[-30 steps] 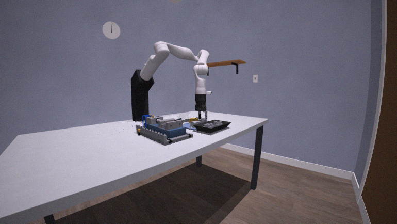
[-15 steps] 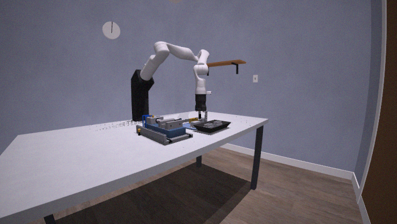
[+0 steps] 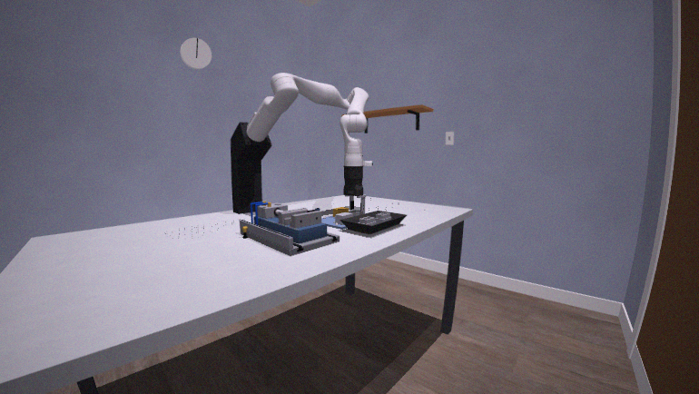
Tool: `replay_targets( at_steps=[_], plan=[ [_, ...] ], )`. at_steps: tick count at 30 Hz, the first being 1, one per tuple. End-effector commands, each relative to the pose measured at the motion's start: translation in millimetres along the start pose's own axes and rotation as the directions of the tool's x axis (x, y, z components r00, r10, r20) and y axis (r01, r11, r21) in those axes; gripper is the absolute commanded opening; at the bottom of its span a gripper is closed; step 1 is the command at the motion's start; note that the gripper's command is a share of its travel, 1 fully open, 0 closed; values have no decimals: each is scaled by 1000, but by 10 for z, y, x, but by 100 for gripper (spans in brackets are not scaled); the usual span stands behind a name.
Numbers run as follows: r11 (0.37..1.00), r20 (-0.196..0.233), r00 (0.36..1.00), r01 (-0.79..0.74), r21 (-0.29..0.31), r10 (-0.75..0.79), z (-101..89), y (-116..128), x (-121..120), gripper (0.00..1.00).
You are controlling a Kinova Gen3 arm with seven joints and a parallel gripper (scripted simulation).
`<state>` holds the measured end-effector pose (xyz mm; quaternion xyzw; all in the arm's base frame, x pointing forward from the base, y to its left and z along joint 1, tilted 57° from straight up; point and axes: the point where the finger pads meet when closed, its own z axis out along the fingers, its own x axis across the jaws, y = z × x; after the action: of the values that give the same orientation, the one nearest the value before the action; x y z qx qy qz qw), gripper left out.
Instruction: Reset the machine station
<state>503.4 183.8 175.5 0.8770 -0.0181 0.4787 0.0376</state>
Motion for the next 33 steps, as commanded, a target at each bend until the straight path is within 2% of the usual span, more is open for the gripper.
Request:
replay_targets(
  at_steps=[1,33],
  plan=[
    [1000,3,1000,7,3,-7,25,-10,-16,100],
    [1000,3,1000,7,3,-7,140,-8,-18,100]
  ],
)
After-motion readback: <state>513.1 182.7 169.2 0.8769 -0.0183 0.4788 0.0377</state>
